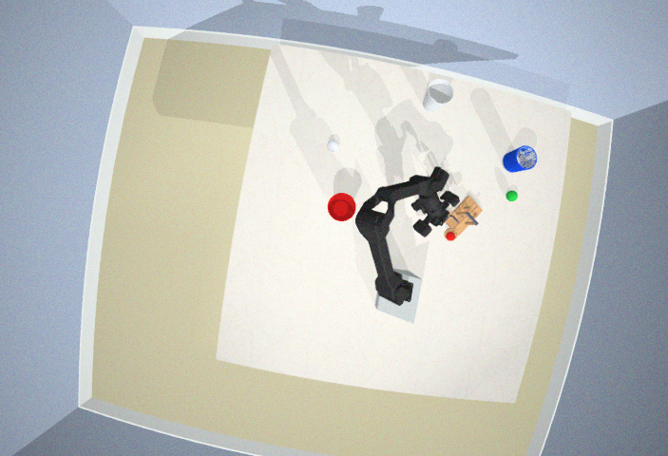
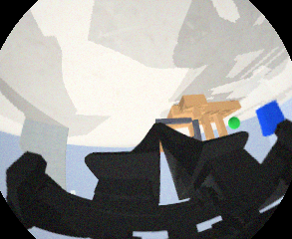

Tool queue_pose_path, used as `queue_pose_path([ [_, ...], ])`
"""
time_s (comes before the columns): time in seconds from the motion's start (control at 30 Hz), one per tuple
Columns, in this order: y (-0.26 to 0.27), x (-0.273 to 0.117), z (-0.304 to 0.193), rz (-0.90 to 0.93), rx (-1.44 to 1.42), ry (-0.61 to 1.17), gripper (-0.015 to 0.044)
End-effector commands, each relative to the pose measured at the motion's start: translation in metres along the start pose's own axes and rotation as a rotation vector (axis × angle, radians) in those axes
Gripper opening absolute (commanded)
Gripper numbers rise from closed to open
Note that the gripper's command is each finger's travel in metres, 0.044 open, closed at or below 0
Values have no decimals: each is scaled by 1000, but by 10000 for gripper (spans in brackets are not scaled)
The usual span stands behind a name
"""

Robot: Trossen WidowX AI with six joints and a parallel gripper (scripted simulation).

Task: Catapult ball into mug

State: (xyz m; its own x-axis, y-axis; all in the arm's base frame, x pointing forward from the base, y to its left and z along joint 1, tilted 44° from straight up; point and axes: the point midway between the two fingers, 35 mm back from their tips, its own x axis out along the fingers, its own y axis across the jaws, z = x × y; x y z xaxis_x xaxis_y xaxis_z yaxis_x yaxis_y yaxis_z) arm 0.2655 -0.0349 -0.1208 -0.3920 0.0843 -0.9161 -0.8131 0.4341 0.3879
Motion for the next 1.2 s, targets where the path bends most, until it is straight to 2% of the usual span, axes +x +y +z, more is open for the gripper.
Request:
queue_pose_path([
  [0.0, 2, 14, 13, 7, 1, -3, 0],
  [0.17, 2, 13, 14, 7, 1, -3, 0],
  [0.47, -2, -111, -29, -6, -2, 0, 0],
  [0.57, 0, -118, -32, -6, -2, 0, 0],
  [0.6, -6, -99, -22, -17, 9, -10, 26],
  [1.1, -82, -96, -36, -142, 428, -238, 420],
  [1.17, -93, -96, -39, -156, 485, -272, 440],
])
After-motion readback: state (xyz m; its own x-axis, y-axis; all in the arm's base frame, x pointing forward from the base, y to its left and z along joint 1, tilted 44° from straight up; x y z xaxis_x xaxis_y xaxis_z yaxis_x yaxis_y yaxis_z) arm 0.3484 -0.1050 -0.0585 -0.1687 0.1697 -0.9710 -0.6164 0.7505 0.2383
